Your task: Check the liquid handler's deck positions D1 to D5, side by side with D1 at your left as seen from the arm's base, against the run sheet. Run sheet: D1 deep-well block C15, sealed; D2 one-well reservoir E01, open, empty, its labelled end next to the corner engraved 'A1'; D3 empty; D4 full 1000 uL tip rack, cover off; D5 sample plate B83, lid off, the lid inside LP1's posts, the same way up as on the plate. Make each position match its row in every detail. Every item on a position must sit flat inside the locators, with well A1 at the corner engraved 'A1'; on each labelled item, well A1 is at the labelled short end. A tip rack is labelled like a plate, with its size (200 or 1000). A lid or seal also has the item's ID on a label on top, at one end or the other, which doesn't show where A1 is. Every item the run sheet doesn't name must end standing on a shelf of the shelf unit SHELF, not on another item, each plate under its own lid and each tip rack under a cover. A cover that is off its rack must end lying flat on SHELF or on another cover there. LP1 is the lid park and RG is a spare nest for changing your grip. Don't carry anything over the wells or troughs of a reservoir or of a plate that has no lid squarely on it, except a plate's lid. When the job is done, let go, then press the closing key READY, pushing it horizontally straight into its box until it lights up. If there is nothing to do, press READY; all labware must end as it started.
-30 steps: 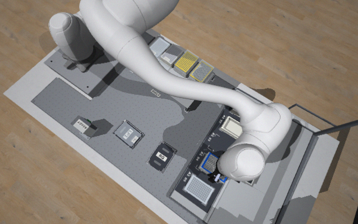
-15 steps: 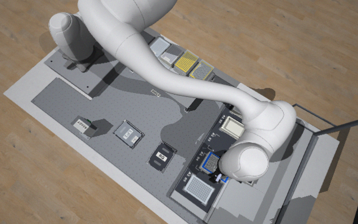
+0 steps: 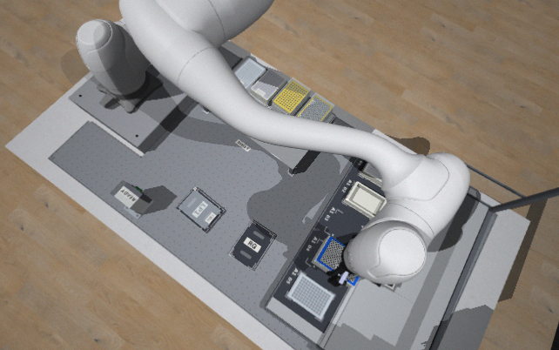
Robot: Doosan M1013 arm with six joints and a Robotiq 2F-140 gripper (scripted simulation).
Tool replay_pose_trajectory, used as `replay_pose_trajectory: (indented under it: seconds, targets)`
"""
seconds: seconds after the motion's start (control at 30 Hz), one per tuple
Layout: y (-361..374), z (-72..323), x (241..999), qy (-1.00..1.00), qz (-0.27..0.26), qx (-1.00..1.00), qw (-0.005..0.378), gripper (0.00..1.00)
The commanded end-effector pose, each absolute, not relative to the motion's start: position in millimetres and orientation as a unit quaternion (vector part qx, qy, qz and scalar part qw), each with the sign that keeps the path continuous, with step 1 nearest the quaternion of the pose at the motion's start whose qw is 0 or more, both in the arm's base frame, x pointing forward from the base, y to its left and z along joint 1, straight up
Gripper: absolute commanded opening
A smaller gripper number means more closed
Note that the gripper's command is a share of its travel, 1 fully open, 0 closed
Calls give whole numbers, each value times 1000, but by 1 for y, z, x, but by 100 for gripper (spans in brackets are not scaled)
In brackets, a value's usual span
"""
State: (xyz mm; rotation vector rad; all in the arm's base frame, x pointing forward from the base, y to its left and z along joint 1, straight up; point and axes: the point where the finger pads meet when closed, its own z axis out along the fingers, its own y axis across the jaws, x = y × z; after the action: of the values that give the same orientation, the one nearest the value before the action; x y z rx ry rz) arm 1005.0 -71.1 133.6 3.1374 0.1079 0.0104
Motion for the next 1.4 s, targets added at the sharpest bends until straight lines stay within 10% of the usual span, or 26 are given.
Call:
replay_pose_trajectory:
  seconds: [0.0, 1.37]
  targets:
    - [-71, 140, 1005, 34, 4, 999, 1, 10]
    - [-71, 202, 1005, 34, 4, 999, 1, 10]
